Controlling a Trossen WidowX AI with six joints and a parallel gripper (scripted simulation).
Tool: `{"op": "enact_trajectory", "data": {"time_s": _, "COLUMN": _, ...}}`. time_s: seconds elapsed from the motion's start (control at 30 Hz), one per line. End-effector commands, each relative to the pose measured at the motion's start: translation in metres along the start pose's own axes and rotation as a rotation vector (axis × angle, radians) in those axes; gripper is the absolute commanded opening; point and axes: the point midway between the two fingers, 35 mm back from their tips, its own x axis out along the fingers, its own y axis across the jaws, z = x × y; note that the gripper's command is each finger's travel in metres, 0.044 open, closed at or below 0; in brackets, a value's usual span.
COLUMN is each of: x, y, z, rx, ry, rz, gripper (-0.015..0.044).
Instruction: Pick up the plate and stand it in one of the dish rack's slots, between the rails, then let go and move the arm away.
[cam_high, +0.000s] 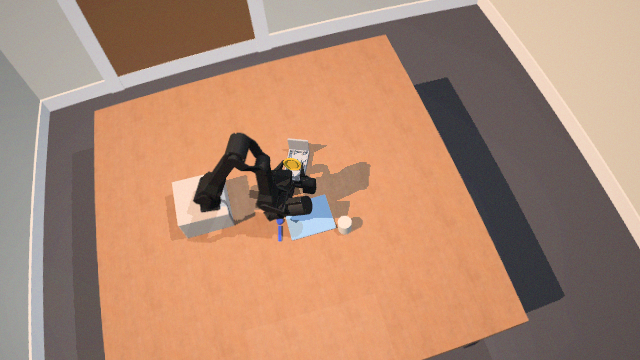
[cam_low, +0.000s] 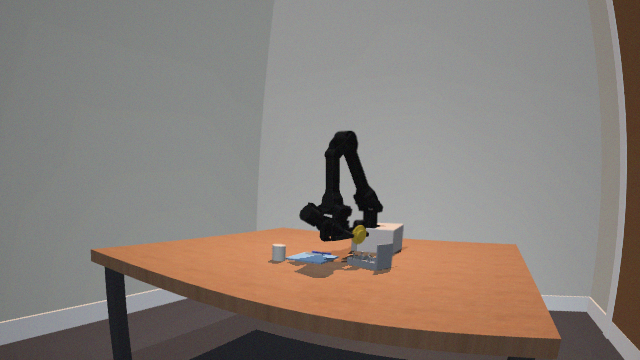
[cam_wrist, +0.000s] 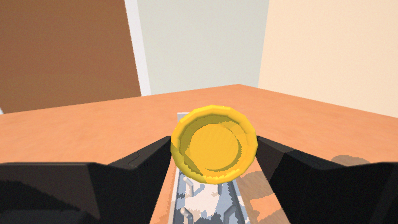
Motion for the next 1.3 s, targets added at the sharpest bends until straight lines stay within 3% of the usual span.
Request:
{"op": "enact_trajectory", "data": {"time_s": 0.0, "x": 0.0, "y": 0.002, "z": 0.0, "rx": -0.007, "ry": -0.009, "rz": 0.003, "gripper": 0.0}}
{"op": "enact_trajectory", "data": {"time_s": 1.27, "x": 0.02, "y": 0.004, "z": -0.048, "rx": -0.027, "ry": -0.007, "rz": 0.008, "gripper": 0.0}}
